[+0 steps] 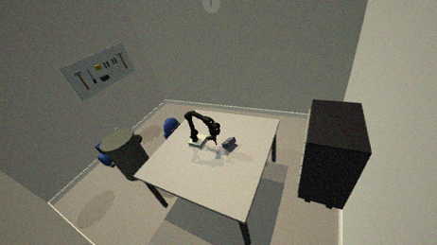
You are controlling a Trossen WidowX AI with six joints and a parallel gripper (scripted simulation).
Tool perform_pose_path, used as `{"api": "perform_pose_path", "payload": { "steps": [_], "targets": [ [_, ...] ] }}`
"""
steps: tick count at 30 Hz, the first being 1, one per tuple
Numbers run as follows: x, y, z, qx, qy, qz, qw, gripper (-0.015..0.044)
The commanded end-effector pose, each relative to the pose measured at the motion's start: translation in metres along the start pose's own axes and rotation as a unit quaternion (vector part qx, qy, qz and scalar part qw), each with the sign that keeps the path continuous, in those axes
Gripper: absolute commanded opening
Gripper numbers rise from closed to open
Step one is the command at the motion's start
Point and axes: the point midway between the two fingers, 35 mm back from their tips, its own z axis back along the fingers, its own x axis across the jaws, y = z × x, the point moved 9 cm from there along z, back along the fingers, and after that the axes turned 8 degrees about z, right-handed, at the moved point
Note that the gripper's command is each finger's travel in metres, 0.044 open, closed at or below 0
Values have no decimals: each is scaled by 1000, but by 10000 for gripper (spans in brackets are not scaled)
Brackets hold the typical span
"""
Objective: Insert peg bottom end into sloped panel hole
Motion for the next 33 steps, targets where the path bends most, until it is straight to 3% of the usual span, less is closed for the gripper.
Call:
{"api": "perform_pose_path", "payload": {
  "steps": [1, 33],
  "targets": [
    [5, -2, 2, -5, 6, -14, 1000, 0],
    [43, -16, 18, -55, 25, -99, 993, 0]
  ]
}}
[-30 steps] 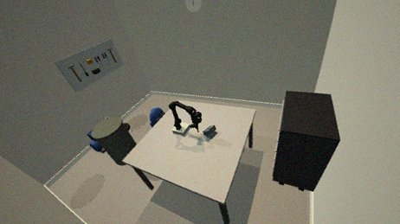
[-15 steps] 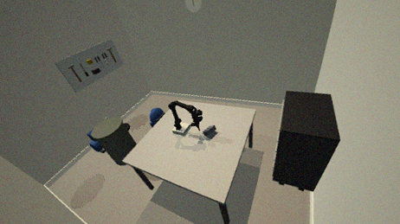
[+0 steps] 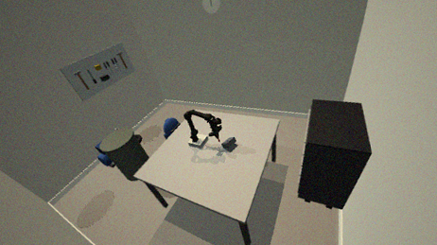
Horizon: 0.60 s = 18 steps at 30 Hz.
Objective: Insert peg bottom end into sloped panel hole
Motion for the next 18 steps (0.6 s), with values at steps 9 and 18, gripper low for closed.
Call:
{"api": "perform_pose_path", "payload": {
  "steps": [9, 18],
  "targets": [
    [15, -2, 7, -21, 4, -37, 999, 0],
    [26, -2, 12, -37, 4, -63, 997, 0]
  ]
}}
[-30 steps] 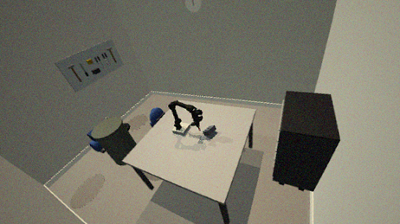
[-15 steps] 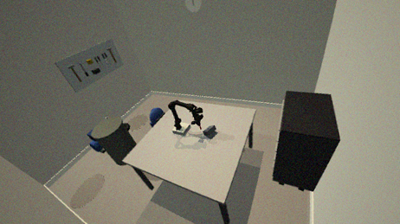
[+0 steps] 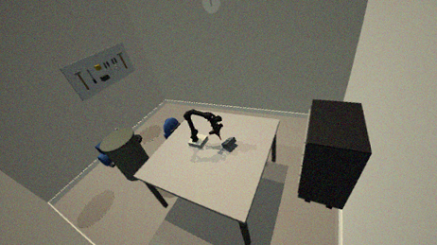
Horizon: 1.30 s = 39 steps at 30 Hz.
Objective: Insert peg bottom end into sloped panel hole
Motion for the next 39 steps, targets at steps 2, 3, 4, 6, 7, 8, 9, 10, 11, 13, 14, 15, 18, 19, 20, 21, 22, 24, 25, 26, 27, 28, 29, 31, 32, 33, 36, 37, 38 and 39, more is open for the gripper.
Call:
{"api": "perform_pose_path", "payload": {
  "steps": [2, 3, 4, 6, 7, 8, 9, 10, 11, 13, 14, 15, 18, 19, 20, 21, 22, 24, 25, 26, 27, 28, 29, 31, 32, 33, 36, 37, 38, 39],
  "targets": [
    [7, 1, 3, -10, 1, -18, 1000, 0],
    [8, 1, 4, -12, 1, -21, 1000, 0],
    [9, 1, 4, -13, 1, -24, 1000, 0],
    [11, 1, 5, -17, 0, -30, 999, 0],
    [13, 1, 6, -19, 0, -33, 999, 0],
    [14, 1, 7, -20, 0, -36, 999, 0],
    [15, 1, 7, -22, -1, -39, 999, 0],
    [16, 1, 8, -24, -1, -41, 999, 0],
    [17, 1, 9, -26, -1, -44, 999, 0],
    [20, 1, 10, -29, -2, -50, 998, 0],
    [21, 1, 11, -31, -3, -53, 998, 0],
    [22, 1, 11, -33, -3, -56, 998, 0],
    [26, 2, 13, -38, -5, -65, 997, 0],
    [27, 2, 14, -40, -6, -68, 997, 0],
    [28, 2, 15, -42, -6, -71, 997, 0],
    [29, 2, 15, -43, -7, -74, 996, 0],
    [31, 2, 16, -45, -7, -77, 996, 0],
    [33, 3, 17, -48, -9, -83, 995, 0],
    [34, 3, 18, -50, -10, -86, 995, 0],
    [35, 3, 19, -52, -10, -89, 995, 0],
    [37, 3, 20, -54, -11, -92, 994, 0],
    [38, 3, 20, -55, -12, -95, 994, 0],
    [39, 4, 21, -57, -13, -98, 994, 0],
    [41, 4, 22, -60, -15, -104, 993, 0],
    [41, 4, 22, -60, -15, -104, 993, 0],
    [42, 4, 21, -61, -15, -104, 993, 0],
    [43, 3, 18, -62, -16, -107, 992, 0],
    [43, 2, 16, -63, -16, -108, 992, 0],
    [44, 2, 14, -64, -16, -110, 992, 0],
    [45, 1, 12, -65, -17, -111, 992, 0]
  ]
}}
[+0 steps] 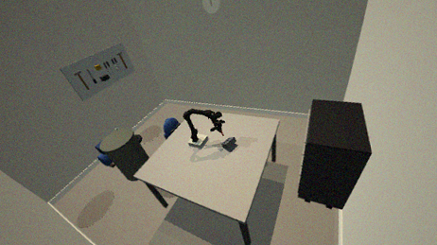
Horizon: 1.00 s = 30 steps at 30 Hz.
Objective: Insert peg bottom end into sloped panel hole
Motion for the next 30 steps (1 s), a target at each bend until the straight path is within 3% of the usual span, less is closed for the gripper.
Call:
{"api": "perform_pose_path", "payload": {
  "steps": [1, 17, 30],
  "targets": [
    [2, 1, -9, -1, 2, -8, 1000, 0],
    [9, 3, -40, -13, -5, -30, 999, 0],
    [10, 5, -43, -19, -6, -32, 999, 0]
  ]
}}
